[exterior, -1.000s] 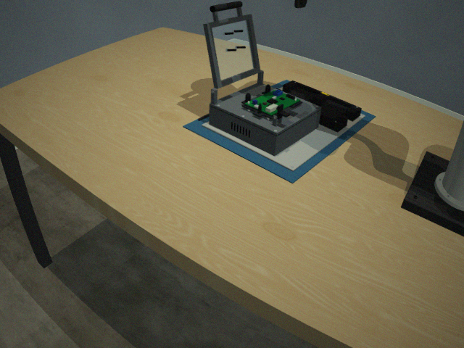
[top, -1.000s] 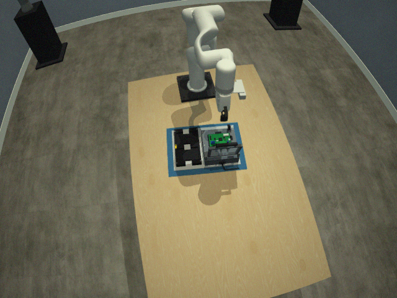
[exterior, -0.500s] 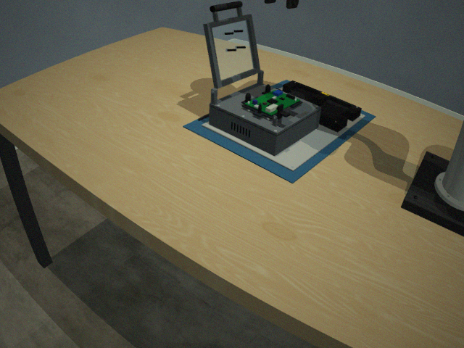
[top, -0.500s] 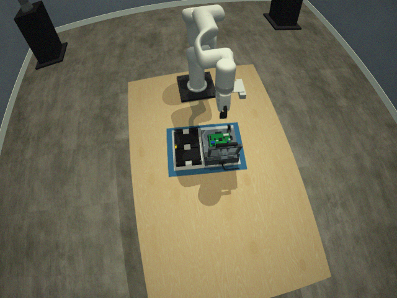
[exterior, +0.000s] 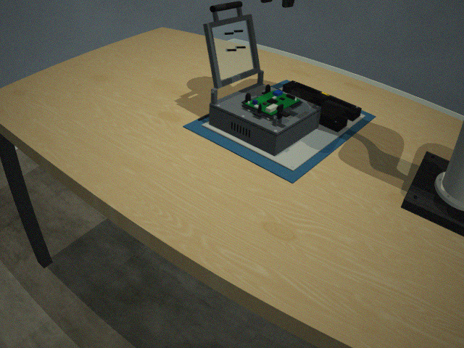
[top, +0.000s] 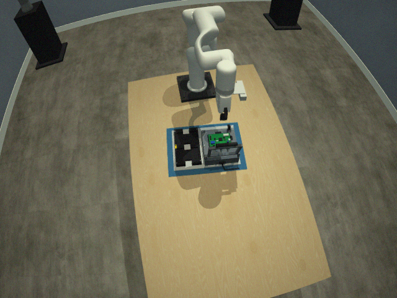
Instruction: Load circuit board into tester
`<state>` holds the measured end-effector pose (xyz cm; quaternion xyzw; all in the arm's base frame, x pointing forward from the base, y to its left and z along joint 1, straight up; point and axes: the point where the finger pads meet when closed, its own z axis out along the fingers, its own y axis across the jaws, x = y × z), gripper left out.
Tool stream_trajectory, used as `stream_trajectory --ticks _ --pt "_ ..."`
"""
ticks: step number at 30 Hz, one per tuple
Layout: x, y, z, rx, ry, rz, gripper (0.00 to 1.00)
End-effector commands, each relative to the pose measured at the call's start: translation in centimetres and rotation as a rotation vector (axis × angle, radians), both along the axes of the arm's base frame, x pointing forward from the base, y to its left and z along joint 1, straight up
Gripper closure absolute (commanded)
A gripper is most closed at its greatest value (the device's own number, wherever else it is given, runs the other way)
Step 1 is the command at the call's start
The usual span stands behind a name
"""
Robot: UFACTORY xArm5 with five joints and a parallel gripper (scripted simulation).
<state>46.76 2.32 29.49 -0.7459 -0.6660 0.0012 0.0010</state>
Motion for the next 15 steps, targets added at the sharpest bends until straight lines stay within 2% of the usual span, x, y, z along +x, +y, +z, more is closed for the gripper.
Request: stream_trajectory --ticks 1,5,7,15 --pt "1.9 -0.2 0.2 0.0 -0.004 0.0 0.48" --pt "4.1 -0.5 0.2 0.0 -0.004 0.0 0.48" --pt "4.1 -0.5 0.2 0.0 -0.004 0.0 0.48" --pt "9.0 -1.0 0.2 0.0 -0.003 0.0 0.48"
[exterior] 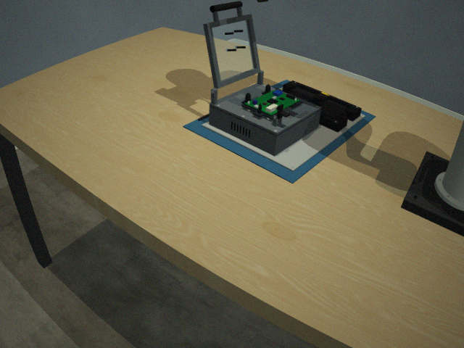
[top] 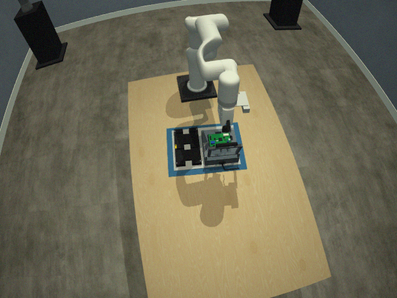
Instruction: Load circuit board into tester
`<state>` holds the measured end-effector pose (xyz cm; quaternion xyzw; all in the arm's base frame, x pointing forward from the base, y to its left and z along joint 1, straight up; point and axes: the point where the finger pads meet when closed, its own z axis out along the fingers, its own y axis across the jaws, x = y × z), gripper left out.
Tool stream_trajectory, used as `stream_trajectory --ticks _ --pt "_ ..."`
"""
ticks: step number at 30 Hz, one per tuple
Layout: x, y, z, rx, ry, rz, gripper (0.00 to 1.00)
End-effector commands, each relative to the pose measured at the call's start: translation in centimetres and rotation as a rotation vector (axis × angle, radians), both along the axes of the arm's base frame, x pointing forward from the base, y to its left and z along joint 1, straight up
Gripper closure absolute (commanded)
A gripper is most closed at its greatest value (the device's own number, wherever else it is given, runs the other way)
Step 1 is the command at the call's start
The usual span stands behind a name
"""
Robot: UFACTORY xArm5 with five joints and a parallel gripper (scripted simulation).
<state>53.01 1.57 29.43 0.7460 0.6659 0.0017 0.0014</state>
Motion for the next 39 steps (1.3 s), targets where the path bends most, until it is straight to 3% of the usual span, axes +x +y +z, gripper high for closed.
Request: stream_trajectory --ticks 1,7,15,39 --pt "3.3 -0.3 0.2 0.0 0.004 0.0 0.48" --pt "5.8 -0.6 0.2 0.0 0.004 0.0 0.48" --pt "7.0 -0.8 0.2 0.0 0.004 0.0 0.48" --pt "7.3 -0.8 0.2 0.0 0.004 0.0 0.48"
